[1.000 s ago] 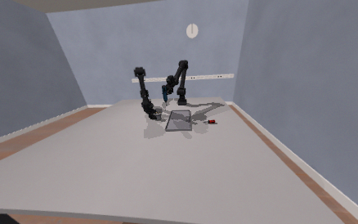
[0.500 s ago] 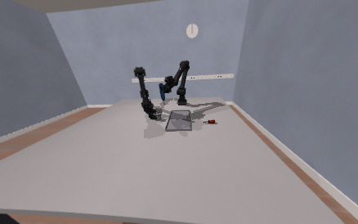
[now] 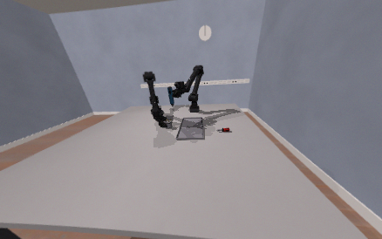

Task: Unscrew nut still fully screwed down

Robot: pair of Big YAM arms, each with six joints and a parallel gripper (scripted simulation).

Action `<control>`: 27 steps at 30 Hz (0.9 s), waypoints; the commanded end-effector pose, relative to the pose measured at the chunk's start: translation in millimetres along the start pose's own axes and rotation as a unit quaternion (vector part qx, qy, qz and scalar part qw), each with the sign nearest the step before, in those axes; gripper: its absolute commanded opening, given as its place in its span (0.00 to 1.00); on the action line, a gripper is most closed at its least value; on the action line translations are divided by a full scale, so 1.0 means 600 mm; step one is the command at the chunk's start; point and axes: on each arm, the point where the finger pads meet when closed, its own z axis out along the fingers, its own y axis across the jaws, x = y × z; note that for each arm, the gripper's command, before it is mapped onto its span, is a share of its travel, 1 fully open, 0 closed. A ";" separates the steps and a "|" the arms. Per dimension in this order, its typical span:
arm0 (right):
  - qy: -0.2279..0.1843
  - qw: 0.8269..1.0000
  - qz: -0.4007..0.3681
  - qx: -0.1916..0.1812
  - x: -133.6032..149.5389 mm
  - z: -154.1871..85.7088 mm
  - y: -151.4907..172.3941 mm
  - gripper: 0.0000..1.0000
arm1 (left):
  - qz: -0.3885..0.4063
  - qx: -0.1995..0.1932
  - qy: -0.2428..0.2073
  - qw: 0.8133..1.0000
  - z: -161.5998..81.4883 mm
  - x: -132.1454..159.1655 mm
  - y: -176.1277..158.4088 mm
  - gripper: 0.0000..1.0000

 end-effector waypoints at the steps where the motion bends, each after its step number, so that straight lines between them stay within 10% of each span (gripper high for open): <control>1: -0.006 1.000 -0.002 0.001 -0.008 0.005 -0.004 0.59 | 0.023 0.020 -0.057 0.998 -0.014 -0.052 -0.027 0.42; 3: -0.006 1.000 -0.002 0.001 -0.008 0.005 -0.004 0.59 | 0.023 0.020 -0.088 0.996 0.000 -0.111 -0.030 0.42; 27: -0.006 1.000 -0.002 0.001 -0.008 0.005 -0.004 0.59 | 0.022 0.010 -0.089 0.996 0.007 -0.109 -0.015 0.42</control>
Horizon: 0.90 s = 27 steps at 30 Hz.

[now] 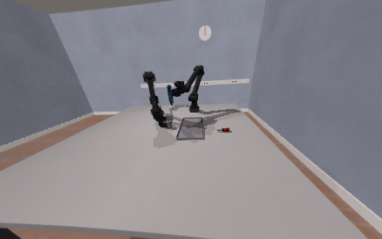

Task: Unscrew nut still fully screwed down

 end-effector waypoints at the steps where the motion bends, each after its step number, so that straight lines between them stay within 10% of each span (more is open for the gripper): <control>1: -0.006 1.000 -0.002 0.001 -0.008 0.005 -0.004 0.59 | 0.004 -0.005 -0.061 0.998 0.021 -0.089 0.008 0.42; 27: -0.006 1.000 -0.002 0.001 -0.008 0.005 -0.004 0.59 | -0.001 -0.004 -0.070 0.998 0.020 -0.101 0.008 0.42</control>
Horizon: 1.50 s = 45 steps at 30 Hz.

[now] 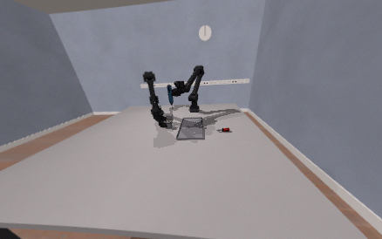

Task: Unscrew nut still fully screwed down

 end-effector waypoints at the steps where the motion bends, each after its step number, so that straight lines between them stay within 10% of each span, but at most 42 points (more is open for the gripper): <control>1: -0.006 1.000 -0.002 0.001 -0.008 0.005 -0.004 0.59 | -0.001 -0.004 -0.066 0.998 0.021 -0.097 0.008 0.42; 45: -0.006 1.000 -0.002 0.001 -0.008 0.005 -0.004 0.59 | -0.006 -0.004 -0.071 0.997 0.023 -0.106 0.008 0.42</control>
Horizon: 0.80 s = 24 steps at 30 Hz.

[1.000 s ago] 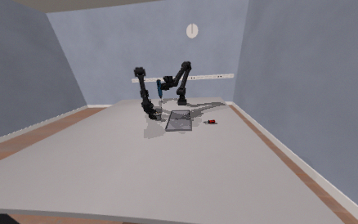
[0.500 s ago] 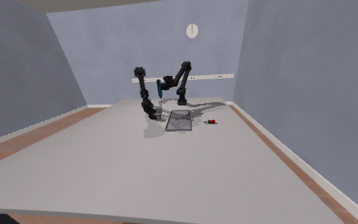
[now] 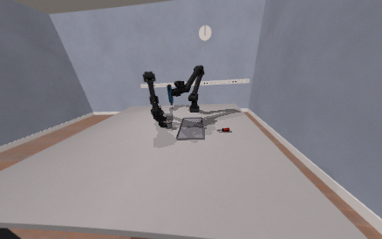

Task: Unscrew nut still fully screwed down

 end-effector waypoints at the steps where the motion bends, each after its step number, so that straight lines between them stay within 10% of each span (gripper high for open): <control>1: -0.006 1.000 -0.002 0.001 -0.008 0.005 -0.004 0.59 | -0.005 -0.004 -0.069 0.998 0.023 -0.104 0.008 0.42; 24: -0.006 1.000 -0.002 0.001 -0.008 0.005 -0.004 0.59 | -0.005 -0.004 -0.071 0.997 0.024 -0.108 0.008 0.42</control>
